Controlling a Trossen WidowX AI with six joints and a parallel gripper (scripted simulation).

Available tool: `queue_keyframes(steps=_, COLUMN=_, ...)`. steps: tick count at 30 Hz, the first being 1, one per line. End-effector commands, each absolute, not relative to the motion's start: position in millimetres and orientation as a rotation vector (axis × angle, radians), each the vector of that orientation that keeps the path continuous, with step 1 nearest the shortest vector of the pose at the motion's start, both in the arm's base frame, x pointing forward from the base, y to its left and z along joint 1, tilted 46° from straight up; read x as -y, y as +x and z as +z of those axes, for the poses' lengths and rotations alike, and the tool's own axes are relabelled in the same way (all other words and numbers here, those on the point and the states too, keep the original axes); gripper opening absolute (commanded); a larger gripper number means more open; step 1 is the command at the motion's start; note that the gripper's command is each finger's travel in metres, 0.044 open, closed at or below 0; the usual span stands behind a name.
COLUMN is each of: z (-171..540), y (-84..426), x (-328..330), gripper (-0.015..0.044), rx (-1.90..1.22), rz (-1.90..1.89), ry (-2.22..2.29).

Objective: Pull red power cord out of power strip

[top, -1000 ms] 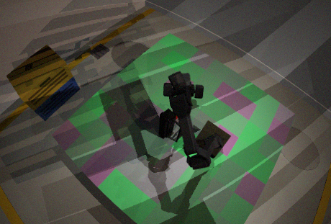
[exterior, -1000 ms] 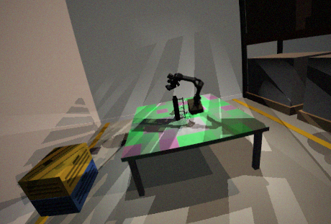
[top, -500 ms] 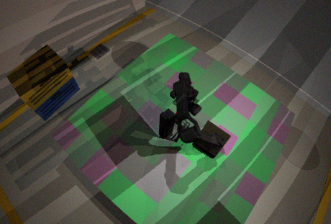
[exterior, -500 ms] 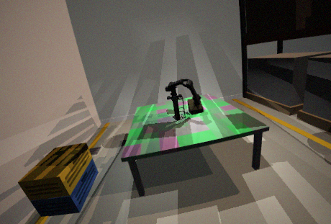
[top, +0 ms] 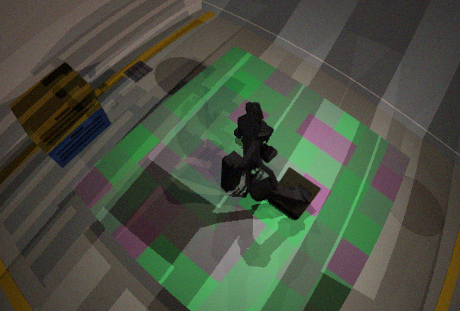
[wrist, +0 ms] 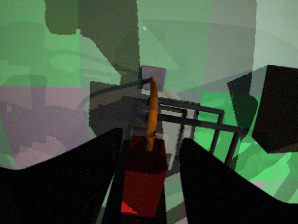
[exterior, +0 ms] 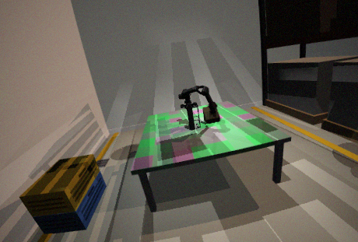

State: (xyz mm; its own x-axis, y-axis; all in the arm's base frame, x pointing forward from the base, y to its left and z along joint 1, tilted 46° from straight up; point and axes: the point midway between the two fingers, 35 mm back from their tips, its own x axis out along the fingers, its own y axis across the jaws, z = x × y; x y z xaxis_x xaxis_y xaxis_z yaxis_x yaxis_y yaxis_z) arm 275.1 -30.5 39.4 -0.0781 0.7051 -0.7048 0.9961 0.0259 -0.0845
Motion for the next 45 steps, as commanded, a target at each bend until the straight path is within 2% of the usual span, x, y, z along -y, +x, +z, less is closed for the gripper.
queue_keyframes(steps=1, z=47.1, y=276.0, x=26.3, gripper=0.0160, rx=-1.823, rz=-0.799, ry=1.729)
queue_keyframes(steps=29, z=53.0, y=275.6, x=3.0, gripper=0.0160, rx=-1.825, rz=-0.797, ry=1.730)
queue_keyframes(steps=33, z=53.2, y=276.3, x=5.0, gripper=0.0055, rx=-1.829, rz=-0.798, ry=1.724)
queue_keyframes(steps=41, z=53.2, y=276.3, x=5.0, gripper=0.0002, rx=-1.829, rz=-0.798, ry=1.724)
queue_keyframes(steps=45, z=51.4, y=276.5, x=7.0, gripper=0.0000, rx=-1.828, rz=-0.799, ry=1.724)
